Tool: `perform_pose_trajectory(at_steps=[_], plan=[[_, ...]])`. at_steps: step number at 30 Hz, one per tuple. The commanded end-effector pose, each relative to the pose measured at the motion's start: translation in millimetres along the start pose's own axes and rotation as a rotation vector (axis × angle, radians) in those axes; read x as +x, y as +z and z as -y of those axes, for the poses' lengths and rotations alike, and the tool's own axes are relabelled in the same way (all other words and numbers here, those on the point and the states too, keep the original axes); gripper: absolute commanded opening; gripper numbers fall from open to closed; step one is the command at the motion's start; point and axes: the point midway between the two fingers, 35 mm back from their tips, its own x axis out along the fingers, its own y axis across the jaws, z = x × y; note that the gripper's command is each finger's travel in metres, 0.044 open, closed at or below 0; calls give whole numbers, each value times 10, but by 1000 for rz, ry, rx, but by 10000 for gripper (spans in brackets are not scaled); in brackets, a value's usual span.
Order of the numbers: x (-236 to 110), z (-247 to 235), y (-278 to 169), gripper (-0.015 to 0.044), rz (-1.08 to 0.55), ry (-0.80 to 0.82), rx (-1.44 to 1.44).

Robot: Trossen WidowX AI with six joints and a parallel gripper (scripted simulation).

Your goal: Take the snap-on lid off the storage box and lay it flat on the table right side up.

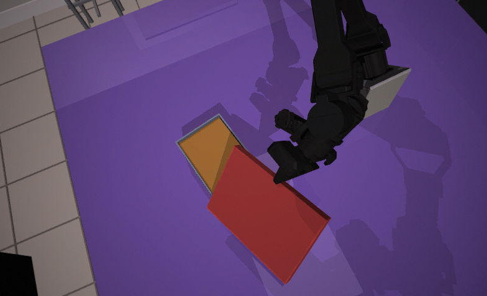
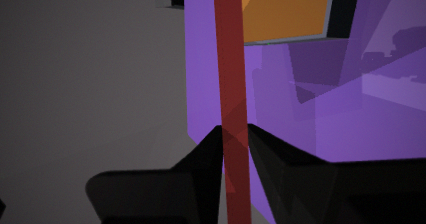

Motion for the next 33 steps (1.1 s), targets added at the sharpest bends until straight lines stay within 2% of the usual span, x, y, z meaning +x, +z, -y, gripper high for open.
perform_pose_trajectory(at_steps=[1,33], plan=[[-20,-36,-89,0,-4,7,11],[-71,-17,-728,0,-8,8,15]])
